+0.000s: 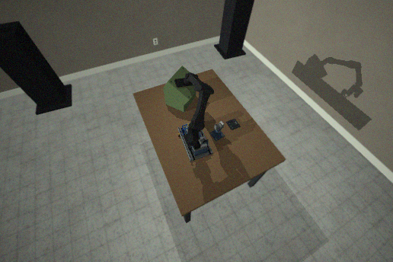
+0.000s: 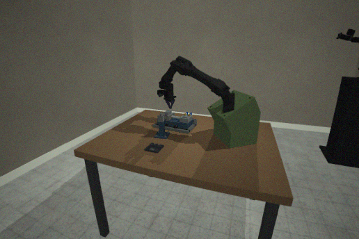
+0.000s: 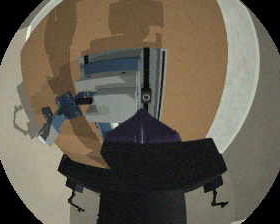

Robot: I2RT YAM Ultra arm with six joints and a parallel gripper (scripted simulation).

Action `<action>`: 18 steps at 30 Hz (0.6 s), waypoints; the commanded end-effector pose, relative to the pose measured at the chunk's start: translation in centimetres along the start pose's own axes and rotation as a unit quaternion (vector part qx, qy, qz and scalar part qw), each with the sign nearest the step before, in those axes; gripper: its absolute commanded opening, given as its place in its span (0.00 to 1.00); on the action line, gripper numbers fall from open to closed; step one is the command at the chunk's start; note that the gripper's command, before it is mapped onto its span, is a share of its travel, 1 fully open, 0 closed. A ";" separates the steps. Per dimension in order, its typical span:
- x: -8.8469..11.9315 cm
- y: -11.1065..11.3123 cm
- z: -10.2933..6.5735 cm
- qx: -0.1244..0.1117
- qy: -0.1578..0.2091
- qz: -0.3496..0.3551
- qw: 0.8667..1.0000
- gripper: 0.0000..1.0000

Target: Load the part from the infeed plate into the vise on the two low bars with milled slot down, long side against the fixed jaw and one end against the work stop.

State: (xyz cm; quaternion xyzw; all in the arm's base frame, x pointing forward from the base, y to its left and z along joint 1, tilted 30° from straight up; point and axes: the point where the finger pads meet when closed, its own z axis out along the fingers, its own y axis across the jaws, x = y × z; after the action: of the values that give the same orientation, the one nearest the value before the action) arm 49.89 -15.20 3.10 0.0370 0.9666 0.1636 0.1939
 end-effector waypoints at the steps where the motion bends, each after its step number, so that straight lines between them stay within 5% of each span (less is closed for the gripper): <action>1: 0.3 -1.3 0.5 0.007 -0.005 0.012 1.000 0.00; 6: -1.1 -0.5 -0.8 0.011 -0.024 -0.001 1.000 0.00; 18: -0.7 -1.1 0.0 0.010 -0.019 0.003 1.000 0.00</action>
State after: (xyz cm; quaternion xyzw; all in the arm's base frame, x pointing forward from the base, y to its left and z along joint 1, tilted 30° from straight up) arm 50.31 -15.19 2.46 0.0378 0.9662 0.1616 0.1973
